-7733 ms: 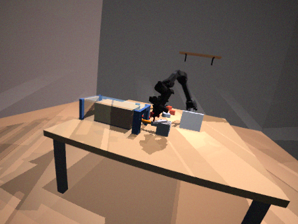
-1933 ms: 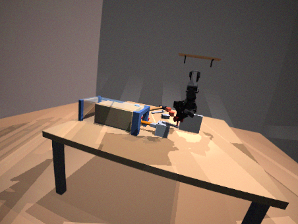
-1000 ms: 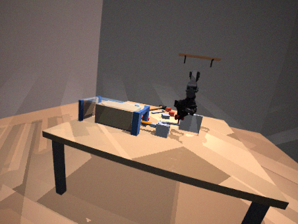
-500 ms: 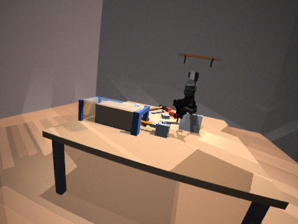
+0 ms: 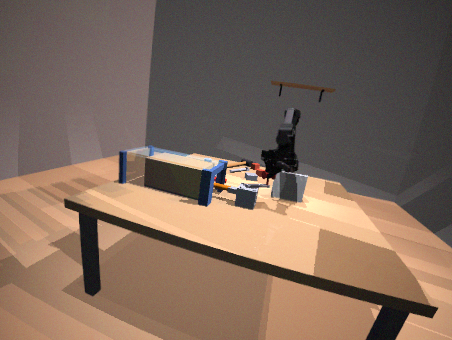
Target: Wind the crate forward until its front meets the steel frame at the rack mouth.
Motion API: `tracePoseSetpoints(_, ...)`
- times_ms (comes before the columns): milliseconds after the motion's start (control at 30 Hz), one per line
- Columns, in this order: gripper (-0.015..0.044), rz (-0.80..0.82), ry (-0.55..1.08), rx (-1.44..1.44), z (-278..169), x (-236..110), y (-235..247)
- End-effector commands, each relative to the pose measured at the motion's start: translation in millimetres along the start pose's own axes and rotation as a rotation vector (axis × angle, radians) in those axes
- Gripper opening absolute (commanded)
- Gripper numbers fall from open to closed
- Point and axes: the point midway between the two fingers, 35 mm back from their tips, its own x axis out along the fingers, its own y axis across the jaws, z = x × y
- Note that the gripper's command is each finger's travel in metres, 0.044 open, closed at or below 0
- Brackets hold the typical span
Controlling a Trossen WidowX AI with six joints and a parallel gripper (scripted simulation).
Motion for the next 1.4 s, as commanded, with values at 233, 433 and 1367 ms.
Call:
tracePoseSetpoints(233,0.0000,-0.051,-0.004,0.012,5.6,5.7,-31.3)
tracePoseSetpoints(433,0.0000,-0.052,-0.004,0.012,9.0,6.9,-39.5)
tracePoseSetpoints(1367,0.0000,-0.055,-0.005,0.013,32.3,16.2,-72.5)
